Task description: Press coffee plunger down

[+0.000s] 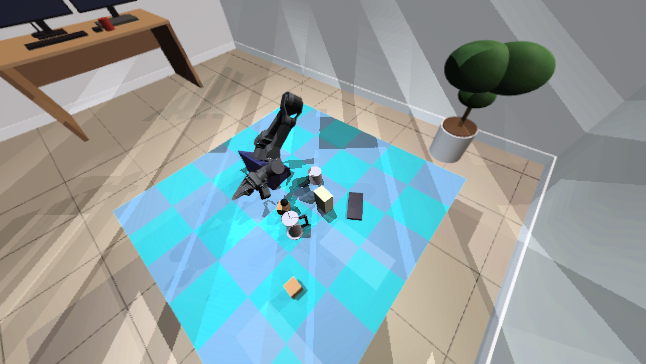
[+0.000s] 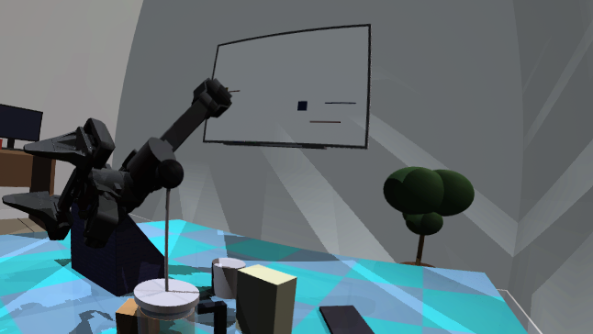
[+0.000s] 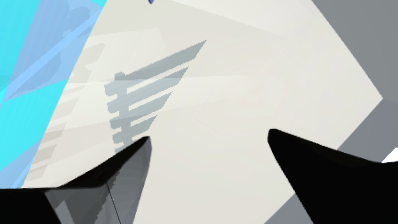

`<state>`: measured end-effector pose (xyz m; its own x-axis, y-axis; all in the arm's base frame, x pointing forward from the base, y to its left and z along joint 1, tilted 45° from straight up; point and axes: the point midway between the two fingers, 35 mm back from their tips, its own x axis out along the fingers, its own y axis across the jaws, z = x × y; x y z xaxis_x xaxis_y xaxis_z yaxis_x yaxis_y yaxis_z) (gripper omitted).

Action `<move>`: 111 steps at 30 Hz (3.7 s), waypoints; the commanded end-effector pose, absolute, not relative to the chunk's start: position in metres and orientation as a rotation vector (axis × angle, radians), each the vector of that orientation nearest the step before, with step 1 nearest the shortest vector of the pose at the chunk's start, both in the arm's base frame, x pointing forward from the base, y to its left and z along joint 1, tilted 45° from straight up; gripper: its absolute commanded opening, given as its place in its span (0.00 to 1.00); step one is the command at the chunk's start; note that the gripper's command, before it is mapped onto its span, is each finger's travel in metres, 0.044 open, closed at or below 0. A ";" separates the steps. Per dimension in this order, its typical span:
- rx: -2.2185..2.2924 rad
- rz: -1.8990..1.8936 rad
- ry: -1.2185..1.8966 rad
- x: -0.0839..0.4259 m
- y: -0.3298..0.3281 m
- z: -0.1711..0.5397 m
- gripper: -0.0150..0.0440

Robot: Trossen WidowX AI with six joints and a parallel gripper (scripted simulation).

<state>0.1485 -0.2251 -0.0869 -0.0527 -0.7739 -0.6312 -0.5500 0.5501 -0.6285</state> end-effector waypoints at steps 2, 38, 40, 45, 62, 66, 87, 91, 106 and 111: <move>-1.083 -0.272 1.705 0.152 -0.226 -0.088 1.00; 0.876 -0.251 0.595 0.289 -0.228 0.019 1.00; 0.876 -0.251 0.594 0.290 -0.227 0.019 1.00; 0.875 -0.249 0.594 0.292 -0.227 0.018 1.00; 0.875 -0.250 0.593 0.314 -0.227 0.003 1.00; 0.875 -0.250 0.592 0.320 -0.226 -0.001 1.00; 0.876 -0.250 0.592 0.323 -0.226 -0.004 0.45; 0.876 -0.250 0.592 0.323 -0.226 -0.004 0.45; 0.875 -0.250 0.594 0.327 -0.214 -0.020 0.45; 0.875 -0.250 0.595 0.329 -0.209 -0.027 0.45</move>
